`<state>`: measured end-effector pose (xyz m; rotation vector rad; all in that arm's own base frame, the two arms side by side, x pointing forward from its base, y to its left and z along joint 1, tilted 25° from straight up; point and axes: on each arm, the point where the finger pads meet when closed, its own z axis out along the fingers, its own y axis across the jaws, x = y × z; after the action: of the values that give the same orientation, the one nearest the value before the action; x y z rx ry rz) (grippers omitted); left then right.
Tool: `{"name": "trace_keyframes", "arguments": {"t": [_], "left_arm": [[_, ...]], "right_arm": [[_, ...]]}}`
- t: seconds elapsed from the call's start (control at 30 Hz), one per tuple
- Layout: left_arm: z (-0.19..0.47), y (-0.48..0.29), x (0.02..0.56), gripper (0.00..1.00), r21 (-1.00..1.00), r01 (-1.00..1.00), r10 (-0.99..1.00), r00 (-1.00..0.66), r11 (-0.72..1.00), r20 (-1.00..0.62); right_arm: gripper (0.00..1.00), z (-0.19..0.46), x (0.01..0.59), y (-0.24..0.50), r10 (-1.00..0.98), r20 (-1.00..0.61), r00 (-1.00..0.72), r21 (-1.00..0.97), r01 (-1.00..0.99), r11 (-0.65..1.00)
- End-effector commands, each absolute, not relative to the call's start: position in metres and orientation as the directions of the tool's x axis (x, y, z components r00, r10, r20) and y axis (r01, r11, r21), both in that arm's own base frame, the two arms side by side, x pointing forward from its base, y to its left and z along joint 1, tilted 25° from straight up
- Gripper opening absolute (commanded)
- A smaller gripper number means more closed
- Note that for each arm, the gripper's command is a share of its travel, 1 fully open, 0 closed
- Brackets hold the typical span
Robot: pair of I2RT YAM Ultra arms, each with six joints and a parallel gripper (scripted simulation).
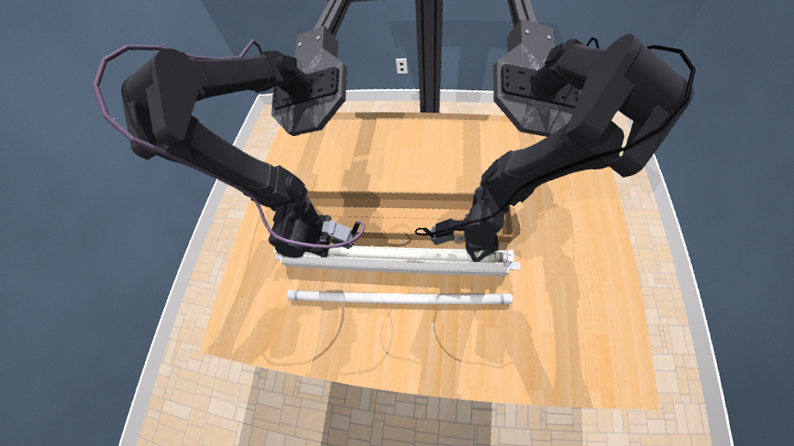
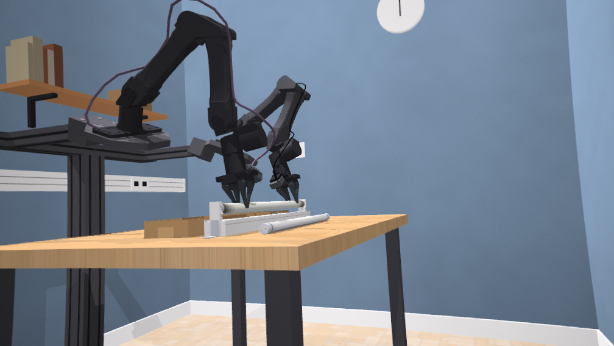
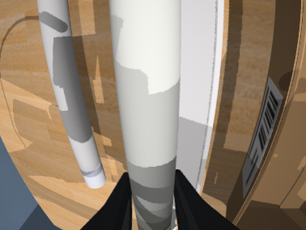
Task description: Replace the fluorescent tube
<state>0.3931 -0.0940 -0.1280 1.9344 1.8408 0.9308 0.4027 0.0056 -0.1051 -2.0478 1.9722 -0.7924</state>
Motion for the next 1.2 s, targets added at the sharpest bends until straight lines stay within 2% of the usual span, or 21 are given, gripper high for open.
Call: {"name": "trace_keyframes", "arguments": {"t": [0.0, 1.17], "left_arm": [[-0.125, -0.099, 0.4, 0.11, 0.63, 0.769, 0.975, -0.04, -0.11, 0.22], [-0.122, -0.098, 0.38, 0.11, 0.599, 0.79, 0.97, -0.023, -0.131, 0.242]], "right_arm": [[0.11, -0.092, 0.413, 0.016, -0.974, 0.224, -0.022, -0.508, -0.856, -0.098], [0.11, -0.096, 0.391, 0.013, -0.971, 0.239, -0.015, -0.458, -0.883, -0.099]]}}
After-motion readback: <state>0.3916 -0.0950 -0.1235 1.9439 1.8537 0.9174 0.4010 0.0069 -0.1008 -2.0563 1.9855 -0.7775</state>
